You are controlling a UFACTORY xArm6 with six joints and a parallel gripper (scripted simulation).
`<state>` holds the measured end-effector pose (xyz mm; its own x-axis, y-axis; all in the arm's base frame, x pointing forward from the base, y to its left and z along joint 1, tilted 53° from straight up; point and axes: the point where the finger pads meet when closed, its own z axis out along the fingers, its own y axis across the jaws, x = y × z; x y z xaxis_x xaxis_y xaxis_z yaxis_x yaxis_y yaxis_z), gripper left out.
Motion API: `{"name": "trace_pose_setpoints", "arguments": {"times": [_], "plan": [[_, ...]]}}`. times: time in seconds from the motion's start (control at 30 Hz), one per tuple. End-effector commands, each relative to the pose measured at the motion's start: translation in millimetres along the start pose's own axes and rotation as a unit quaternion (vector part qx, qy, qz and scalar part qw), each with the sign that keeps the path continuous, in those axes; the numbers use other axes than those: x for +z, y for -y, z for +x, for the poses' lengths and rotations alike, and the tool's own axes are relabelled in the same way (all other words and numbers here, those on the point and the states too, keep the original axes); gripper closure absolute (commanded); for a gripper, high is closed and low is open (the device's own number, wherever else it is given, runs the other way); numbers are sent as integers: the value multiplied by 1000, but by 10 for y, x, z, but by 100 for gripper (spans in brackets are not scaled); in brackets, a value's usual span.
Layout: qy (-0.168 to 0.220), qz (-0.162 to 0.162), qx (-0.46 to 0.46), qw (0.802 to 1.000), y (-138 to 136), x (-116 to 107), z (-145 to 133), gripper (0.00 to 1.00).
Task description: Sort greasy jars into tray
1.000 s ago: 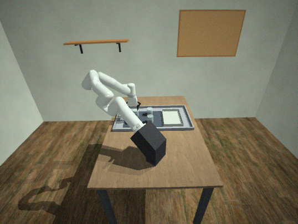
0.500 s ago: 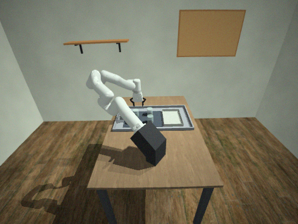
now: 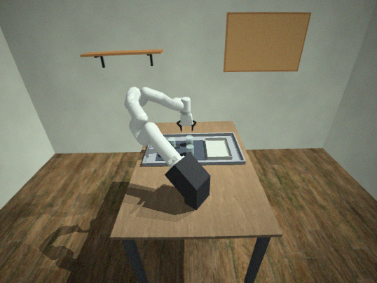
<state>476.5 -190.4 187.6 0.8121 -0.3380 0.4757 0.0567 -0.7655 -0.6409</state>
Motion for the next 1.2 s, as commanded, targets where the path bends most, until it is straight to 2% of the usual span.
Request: {"name": "trace_pose_setpoints", "arguments": {"times": [0.0, 0.03, 0.33, 0.67, 1.17], "plan": [[2, 3, -1, 1000, -209, 12, 150, 0], [2, 3, -1, 1000, -209, 12, 150, 0], [2, 3, -1, 1000, -206, 562, 148, 0], [2, 3, -1, 1000, -206, 562, 148, 0], [2, 3, -1, 1000, -204, 822, 147, 0]]}}
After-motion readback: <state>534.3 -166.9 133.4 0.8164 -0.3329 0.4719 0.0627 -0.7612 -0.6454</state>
